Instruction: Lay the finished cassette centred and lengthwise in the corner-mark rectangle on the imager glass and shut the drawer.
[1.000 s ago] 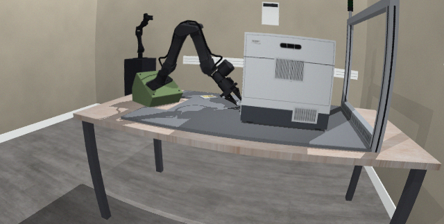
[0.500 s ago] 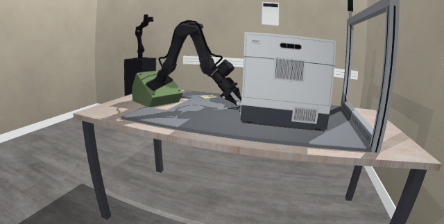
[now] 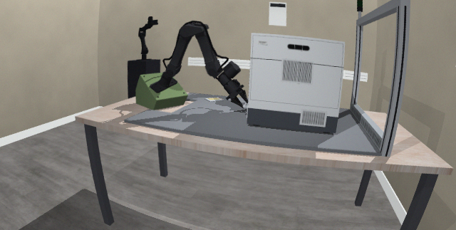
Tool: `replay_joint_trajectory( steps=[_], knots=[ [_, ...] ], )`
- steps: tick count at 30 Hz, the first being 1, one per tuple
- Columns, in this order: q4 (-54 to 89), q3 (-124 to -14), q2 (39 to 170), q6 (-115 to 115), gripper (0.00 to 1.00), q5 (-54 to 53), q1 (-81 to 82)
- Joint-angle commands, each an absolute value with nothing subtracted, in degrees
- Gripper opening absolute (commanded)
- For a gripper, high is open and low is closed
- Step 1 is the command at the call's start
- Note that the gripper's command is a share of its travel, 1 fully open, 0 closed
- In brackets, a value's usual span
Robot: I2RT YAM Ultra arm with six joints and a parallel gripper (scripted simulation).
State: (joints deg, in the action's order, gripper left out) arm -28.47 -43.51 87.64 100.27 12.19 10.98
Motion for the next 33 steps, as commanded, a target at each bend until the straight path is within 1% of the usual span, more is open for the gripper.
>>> replay_joint_trajectory(
  steps=[1, 5, 6, 9, 33],
  knots=[
    [-28.5, -45.4, 86.9, 100.3, 0.35, 11.2, 11.1],
    [-28.5, -45.4, 86.9, 100.3, 0.35, 11.2, 11.1],
    [-28.5, -45.4, 86.9, 100.3, 0.00, 11.2, 11.1],
    [-27.9, -43.9, 87.4, 100.1, 0.00, 11.4, 11.1],
    [-27.9, -43.9, 87.4, 100.1, 0.00, 11.4, 11.1]
  ],
)
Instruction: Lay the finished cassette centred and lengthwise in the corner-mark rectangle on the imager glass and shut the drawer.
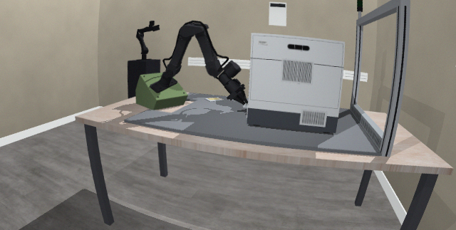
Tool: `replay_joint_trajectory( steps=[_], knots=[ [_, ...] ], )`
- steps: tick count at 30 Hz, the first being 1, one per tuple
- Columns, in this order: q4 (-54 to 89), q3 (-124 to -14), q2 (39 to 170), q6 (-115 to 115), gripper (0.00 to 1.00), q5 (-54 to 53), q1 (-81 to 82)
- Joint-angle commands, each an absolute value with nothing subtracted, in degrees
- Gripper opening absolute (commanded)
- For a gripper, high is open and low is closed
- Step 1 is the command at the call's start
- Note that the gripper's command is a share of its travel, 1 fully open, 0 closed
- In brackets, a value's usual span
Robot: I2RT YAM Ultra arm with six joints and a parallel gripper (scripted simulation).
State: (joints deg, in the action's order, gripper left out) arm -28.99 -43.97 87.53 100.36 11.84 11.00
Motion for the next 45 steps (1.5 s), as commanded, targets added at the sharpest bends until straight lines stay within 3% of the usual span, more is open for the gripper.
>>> replay_joint_trajectory(
  steps=[1, 45],
  knots=[
    [-27.9, -43.9, 87.4, 100.1, 0.00, 11.4, 11.1],
    [-28.9, -41.2, 85.3, 100.1, 0.00, 12.0, 11.4]
  ],
)
